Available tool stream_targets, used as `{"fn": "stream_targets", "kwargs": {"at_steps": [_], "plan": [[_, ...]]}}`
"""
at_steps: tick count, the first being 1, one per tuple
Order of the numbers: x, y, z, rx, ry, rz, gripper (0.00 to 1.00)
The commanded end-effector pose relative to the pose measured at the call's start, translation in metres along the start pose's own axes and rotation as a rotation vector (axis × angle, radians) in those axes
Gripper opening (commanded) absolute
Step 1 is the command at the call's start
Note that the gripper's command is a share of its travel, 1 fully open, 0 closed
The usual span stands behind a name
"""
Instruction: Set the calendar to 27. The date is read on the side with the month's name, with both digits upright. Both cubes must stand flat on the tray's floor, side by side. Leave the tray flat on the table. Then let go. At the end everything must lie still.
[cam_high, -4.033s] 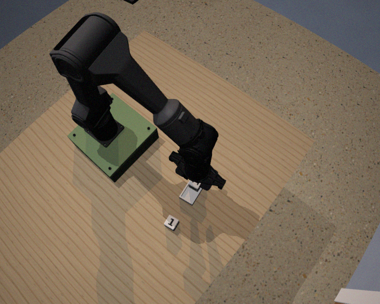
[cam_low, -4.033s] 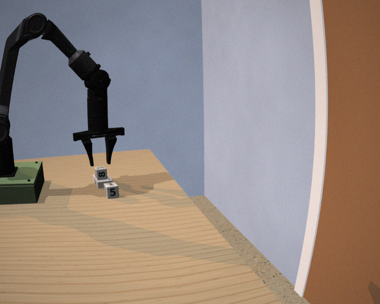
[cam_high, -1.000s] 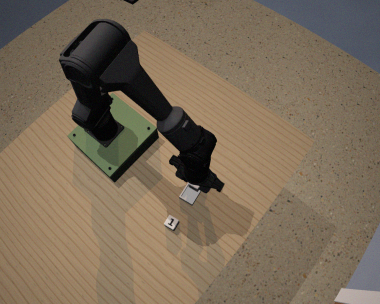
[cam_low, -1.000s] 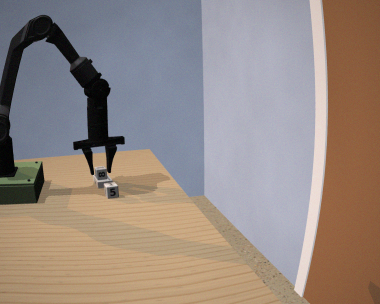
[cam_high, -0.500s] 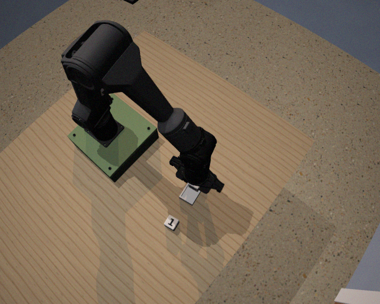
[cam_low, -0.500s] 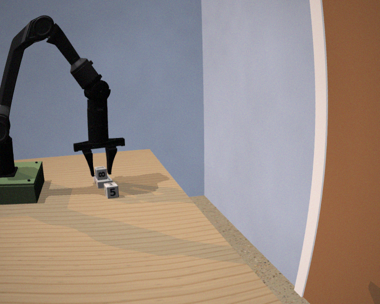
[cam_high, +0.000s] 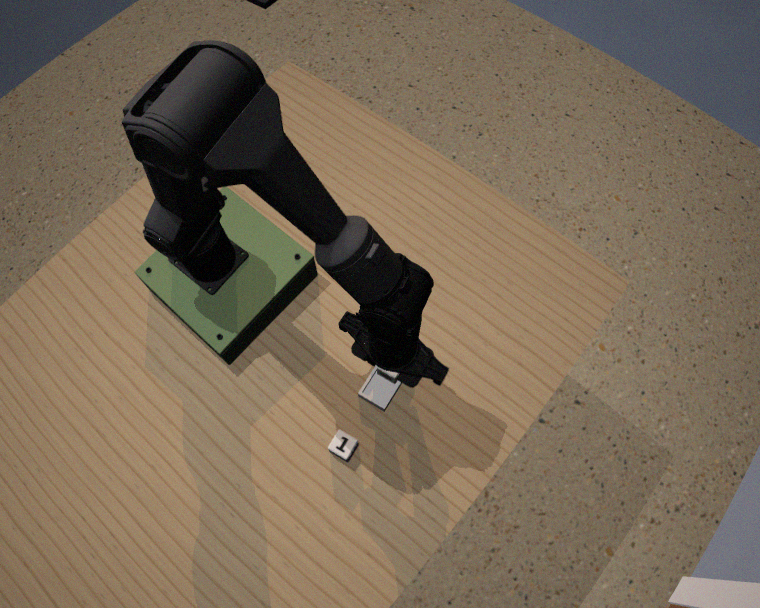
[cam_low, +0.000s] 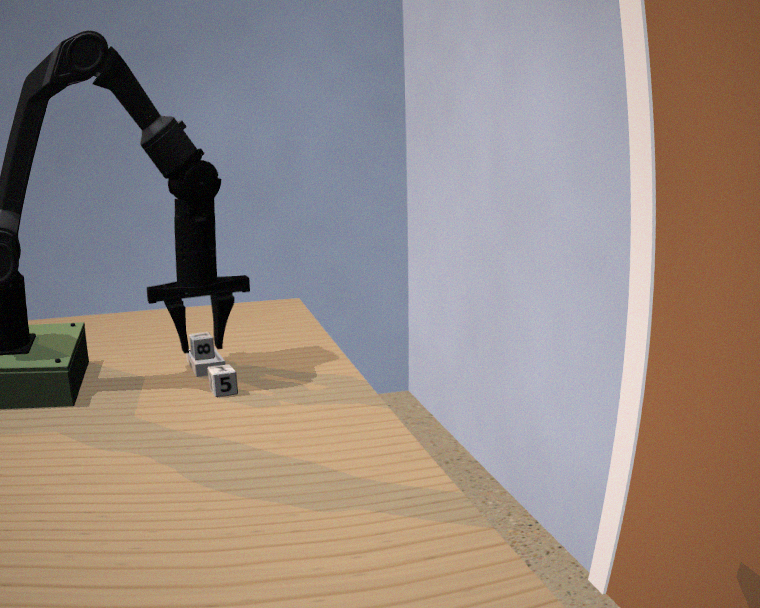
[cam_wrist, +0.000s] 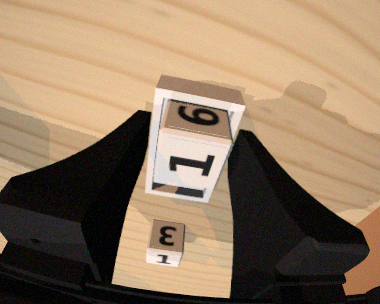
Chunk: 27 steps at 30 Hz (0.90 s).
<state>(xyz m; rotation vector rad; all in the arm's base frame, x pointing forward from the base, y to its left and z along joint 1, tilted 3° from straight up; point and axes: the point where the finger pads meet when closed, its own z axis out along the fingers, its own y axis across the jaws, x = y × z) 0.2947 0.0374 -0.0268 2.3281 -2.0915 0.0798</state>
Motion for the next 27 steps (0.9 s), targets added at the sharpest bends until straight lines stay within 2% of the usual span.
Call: {"fn": "stream_targets", "kwargs": {"at_steps": [1, 14, 15, 27], "plan": [[0.0004, 0.0008, 0.0009, -0.003, 0.001, 0.001, 0.6], [0.0004, 0.0008, 0.0009, -0.003, 0.001, 0.001, 0.6], [0.0004, 0.0008, 0.0009, -0.003, 0.001, 0.001, 0.35], [0.0004, 0.0008, 0.0009, -0.003, 0.001, 0.001, 0.35]]}}
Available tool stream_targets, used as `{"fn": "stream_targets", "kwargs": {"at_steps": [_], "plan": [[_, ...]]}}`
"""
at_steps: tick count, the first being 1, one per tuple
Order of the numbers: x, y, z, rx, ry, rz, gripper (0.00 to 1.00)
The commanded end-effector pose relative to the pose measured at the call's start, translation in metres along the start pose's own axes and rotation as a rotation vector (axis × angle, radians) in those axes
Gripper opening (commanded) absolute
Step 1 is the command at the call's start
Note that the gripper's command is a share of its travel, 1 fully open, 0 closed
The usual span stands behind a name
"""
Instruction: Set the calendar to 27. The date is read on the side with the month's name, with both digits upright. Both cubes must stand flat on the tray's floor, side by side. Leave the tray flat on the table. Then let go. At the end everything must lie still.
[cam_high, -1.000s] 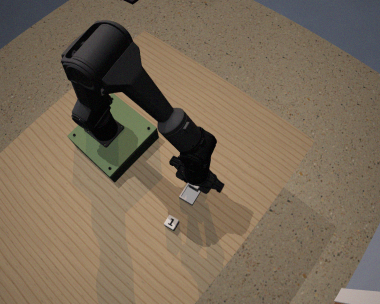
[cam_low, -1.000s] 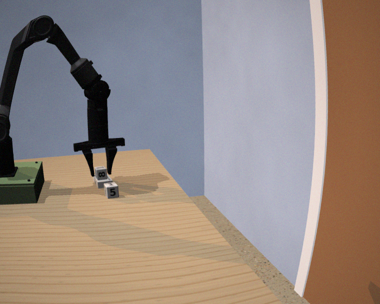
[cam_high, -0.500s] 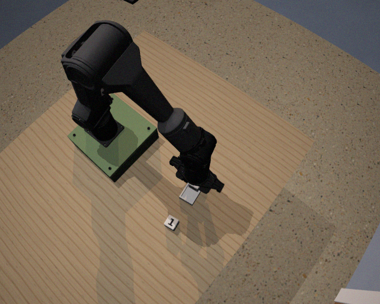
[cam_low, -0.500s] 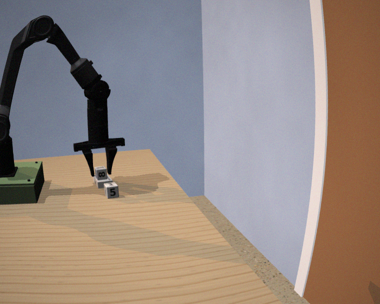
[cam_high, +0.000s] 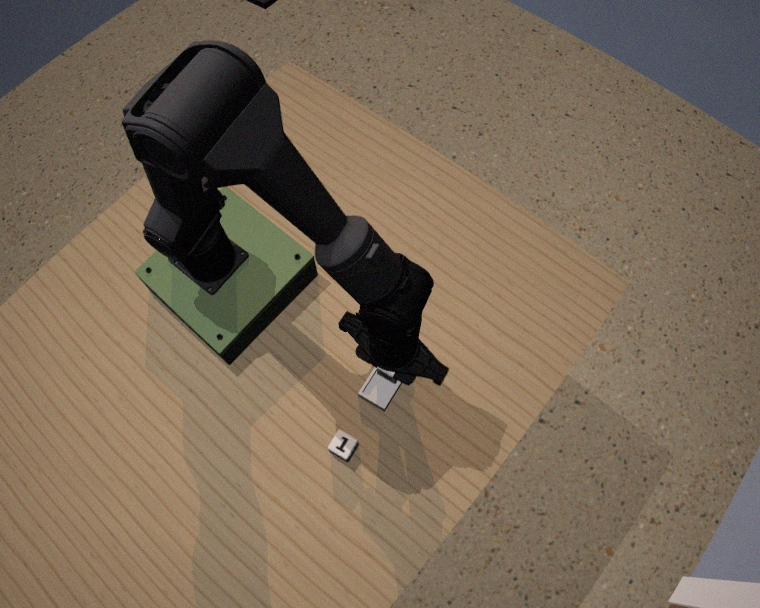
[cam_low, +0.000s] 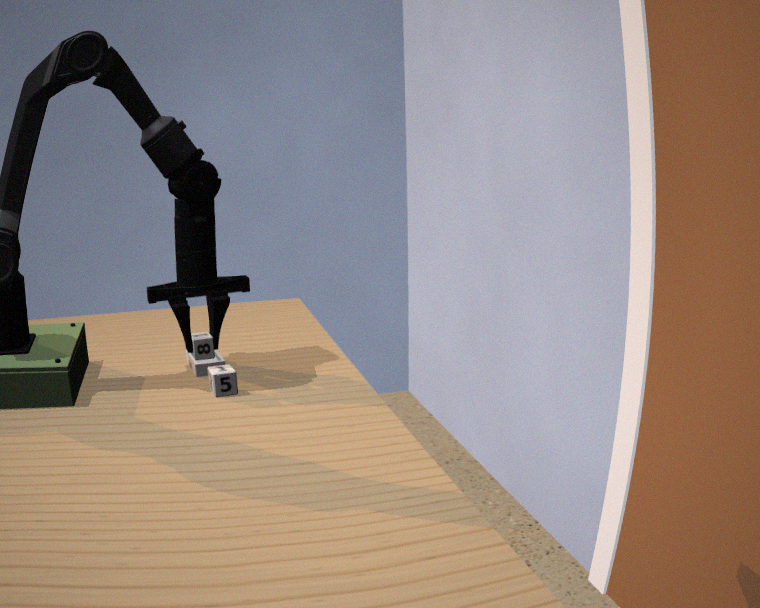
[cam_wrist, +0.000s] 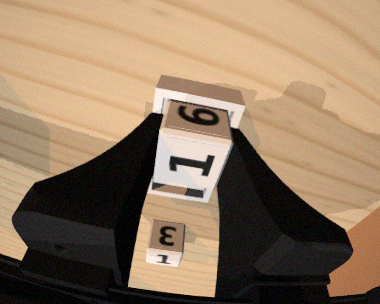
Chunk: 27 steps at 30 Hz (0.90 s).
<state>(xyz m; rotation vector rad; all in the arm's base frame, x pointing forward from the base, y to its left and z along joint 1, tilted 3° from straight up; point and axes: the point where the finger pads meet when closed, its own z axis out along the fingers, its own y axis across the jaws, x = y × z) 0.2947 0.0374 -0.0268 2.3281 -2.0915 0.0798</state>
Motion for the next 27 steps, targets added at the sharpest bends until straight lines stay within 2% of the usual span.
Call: {"fn": "stream_targets", "kwargs": {"at_steps": [1, 22, 27], "plan": [[0.0, 0.001, 0.001, -0.003, 0.001, 0.001, 0.35], [0.0, 0.001, 0.001, -0.002, 0.001, 0.001, 0.35], [0.0, -0.001, -0.012, 0.004, 0.0, 0.001, 0.35]]}}
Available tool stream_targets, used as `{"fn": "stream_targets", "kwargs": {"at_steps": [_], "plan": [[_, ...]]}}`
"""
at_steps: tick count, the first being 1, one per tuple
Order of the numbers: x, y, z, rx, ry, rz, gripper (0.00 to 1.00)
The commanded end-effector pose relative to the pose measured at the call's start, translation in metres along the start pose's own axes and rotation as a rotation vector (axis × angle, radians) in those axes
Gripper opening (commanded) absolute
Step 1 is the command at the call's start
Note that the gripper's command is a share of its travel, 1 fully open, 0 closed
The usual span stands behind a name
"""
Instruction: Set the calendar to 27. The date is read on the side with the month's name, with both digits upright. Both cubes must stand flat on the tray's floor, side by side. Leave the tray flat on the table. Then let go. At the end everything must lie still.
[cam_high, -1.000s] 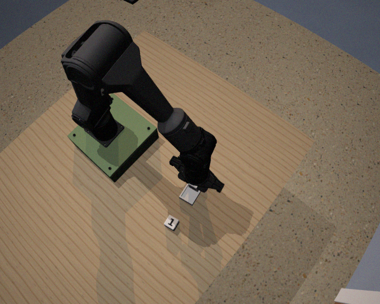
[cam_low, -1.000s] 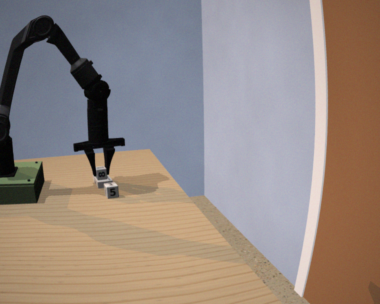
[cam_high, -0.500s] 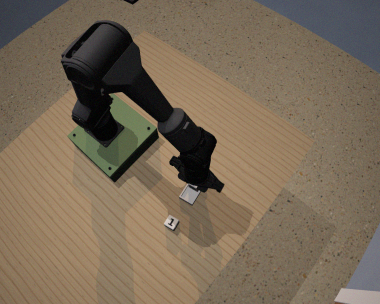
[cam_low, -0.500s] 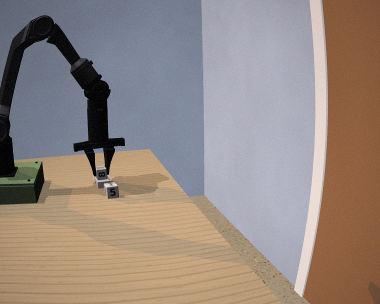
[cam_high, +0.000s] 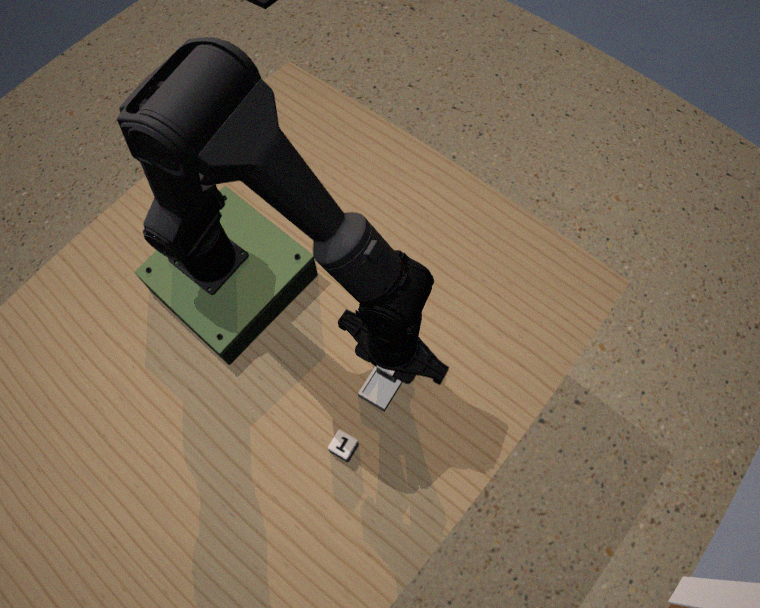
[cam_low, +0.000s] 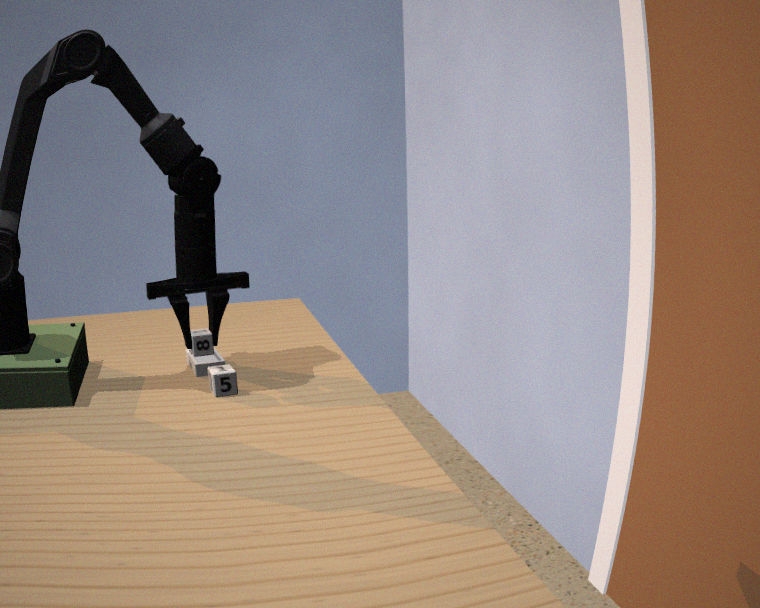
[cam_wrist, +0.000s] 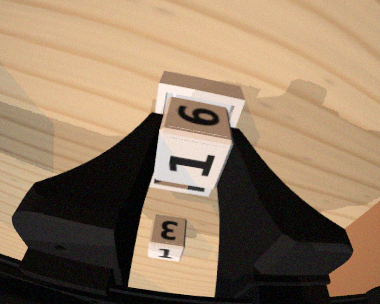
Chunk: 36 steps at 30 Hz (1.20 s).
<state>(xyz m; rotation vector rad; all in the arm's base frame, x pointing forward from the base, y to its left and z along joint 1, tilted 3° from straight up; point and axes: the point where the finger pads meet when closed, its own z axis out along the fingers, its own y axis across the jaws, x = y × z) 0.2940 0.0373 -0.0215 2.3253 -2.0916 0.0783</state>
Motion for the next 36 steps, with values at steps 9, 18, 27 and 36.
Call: {"fn": "stream_targets", "kwargs": {"at_steps": [9, 18, 27, 36], "plan": [[-0.001, -0.001, -0.061, 0.006, -0.001, -0.001, 0.35], [0.0, -0.001, -0.095, 0.006, -0.001, -0.001, 0.35], [0.0, 0.0, -0.094, 0.002, -0.001, -0.001, 0.35], [-0.001, 0.0, -0.094, 0.001, -0.001, 0.027, 0.35]]}}
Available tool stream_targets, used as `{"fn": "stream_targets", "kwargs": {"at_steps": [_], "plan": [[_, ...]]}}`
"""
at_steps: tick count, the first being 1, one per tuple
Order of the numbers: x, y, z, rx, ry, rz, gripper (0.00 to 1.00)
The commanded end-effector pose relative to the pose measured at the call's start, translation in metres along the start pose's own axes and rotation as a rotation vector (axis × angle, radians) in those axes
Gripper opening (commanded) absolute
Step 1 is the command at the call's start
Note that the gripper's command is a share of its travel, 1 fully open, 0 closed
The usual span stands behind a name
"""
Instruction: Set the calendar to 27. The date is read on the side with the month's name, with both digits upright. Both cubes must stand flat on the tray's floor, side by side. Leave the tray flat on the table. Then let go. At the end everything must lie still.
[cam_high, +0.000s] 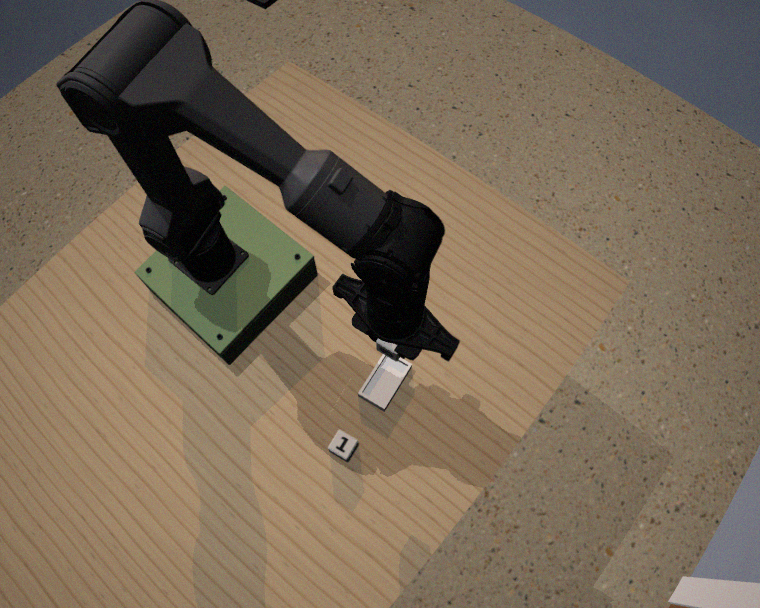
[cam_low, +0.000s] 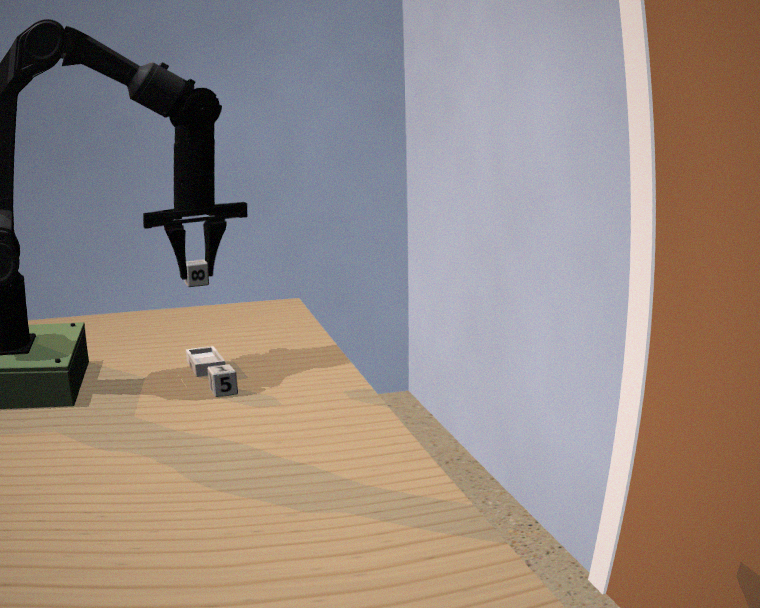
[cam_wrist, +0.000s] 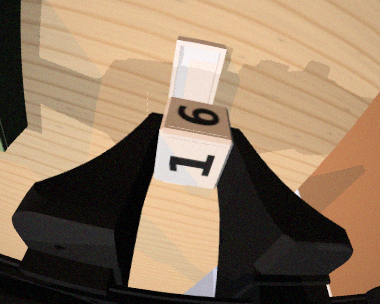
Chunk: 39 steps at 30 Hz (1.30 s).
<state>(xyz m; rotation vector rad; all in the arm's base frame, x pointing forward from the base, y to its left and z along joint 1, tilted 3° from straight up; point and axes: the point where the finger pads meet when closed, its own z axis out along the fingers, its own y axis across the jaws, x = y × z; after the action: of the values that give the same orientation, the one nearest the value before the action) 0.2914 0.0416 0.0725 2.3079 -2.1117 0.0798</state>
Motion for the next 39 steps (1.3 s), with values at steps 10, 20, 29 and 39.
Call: {"fn": "stream_targets", "kwargs": {"at_steps": [10, 20, 29, 39], "plan": [[-0.005, -0.001, 0.001, 0.0, -0.001, 0.165, 0.35], [-0.017, -0.003, 0.002, 0.001, 0.0, 0.603, 0.35], [-0.03, -0.004, 0.003, 0.001, -0.001, 1.048, 0.35], [-0.051, -0.004, 0.005, 0.0, -0.001, 1.773, 0.35]]}}
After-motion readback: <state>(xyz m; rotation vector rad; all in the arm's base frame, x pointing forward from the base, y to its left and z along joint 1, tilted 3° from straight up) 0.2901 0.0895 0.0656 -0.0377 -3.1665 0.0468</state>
